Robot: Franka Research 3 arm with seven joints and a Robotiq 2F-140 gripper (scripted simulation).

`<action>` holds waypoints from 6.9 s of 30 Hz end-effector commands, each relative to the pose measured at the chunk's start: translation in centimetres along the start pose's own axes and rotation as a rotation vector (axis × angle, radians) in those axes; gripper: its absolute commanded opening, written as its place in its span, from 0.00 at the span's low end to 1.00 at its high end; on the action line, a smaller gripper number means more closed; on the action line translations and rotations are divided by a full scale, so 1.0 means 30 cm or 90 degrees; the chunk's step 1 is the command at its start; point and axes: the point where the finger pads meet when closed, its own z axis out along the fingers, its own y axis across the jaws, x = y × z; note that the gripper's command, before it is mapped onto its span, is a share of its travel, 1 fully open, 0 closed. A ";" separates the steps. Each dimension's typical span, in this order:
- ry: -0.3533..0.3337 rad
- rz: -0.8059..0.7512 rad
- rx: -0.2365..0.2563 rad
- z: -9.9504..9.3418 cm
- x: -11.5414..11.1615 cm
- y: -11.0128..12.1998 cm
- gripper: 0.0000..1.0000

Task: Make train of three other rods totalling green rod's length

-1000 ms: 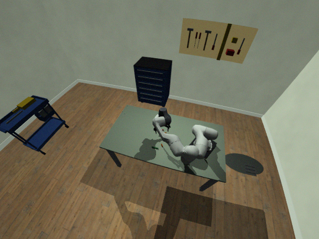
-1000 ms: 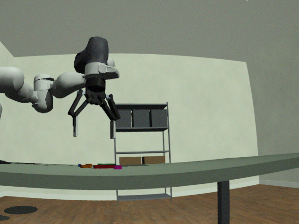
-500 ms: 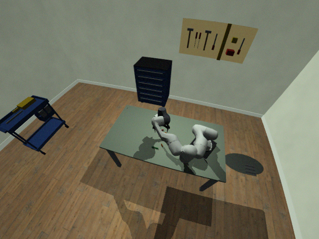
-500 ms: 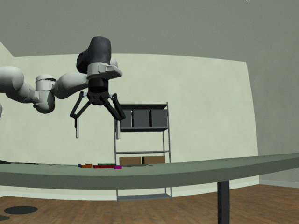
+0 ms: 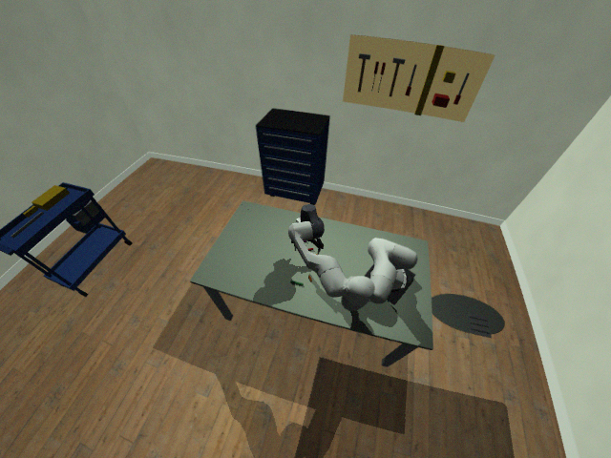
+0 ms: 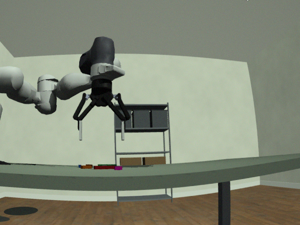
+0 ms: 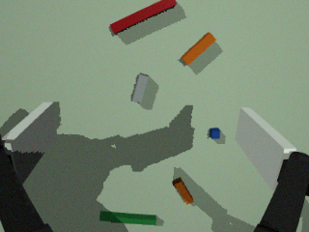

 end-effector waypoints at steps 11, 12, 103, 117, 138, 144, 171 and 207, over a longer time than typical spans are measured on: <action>-0.002 0.157 -0.002 0.011 0.008 -0.021 0.15; -0.002 0.157 -0.002 0.011 0.008 -0.021 0.15; -0.002 0.157 -0.002 0.183 0.005 -0.023 0.15; -0.002 0.157 -0.002 0.184 0.005 -0.023 0.15; -0.002 0.157 -0.002 0.184 0.005 -0.023 0.15; -0.002 0.157 -0.002 0.184 0.005 -0.023 0.15; -0.002 0.157 -0.002 0.237 0.005 -0.023 0.15; -0.002 0.157 -0.002 0.240 0.005 -0.023 0.15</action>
